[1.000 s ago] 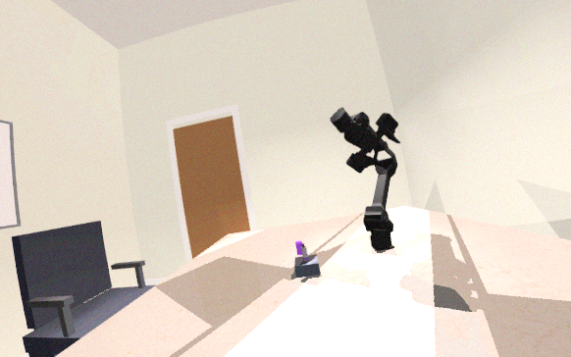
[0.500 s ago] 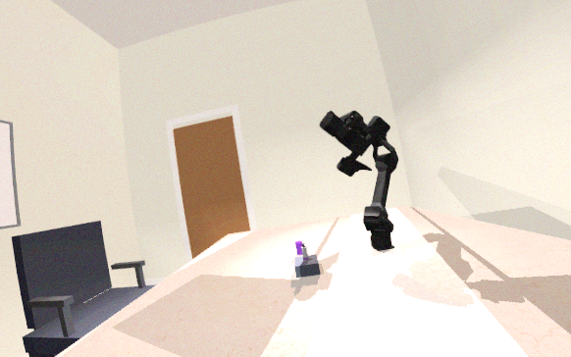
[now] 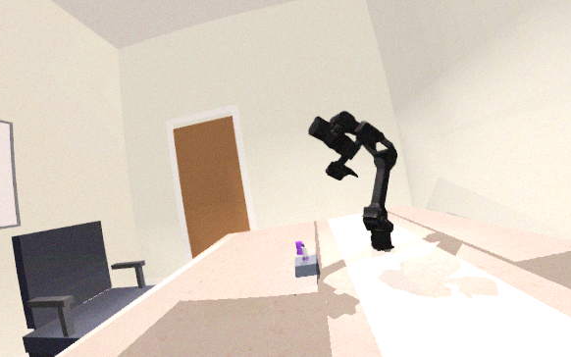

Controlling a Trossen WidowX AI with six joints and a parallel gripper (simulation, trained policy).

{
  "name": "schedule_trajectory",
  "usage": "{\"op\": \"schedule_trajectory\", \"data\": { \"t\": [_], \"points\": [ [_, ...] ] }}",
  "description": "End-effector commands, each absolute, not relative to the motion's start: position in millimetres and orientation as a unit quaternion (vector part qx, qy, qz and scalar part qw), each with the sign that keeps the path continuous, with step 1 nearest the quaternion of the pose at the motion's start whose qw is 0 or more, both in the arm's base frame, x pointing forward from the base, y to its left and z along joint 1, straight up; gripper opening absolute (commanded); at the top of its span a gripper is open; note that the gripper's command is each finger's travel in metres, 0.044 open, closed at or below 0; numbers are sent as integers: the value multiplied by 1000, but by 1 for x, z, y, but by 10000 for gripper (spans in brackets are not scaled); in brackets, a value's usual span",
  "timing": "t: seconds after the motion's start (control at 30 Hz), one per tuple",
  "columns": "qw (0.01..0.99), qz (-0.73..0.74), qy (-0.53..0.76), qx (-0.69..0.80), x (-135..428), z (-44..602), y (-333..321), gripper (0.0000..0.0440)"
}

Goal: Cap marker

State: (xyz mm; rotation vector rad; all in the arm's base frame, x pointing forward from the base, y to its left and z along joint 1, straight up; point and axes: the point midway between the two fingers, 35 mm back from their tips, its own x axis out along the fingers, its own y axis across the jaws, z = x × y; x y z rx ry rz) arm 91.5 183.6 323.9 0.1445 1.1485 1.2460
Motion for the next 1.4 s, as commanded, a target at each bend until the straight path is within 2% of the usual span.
{"op": "schedule_trajectory", "data": {
  "t": [0.0, 1.37],
  "points": [
    [667, 542, 507, 61, 102, 323, 183, 330],
    [718, 431, 544, 53, 213, 284, 130, 328]
  ]
}}
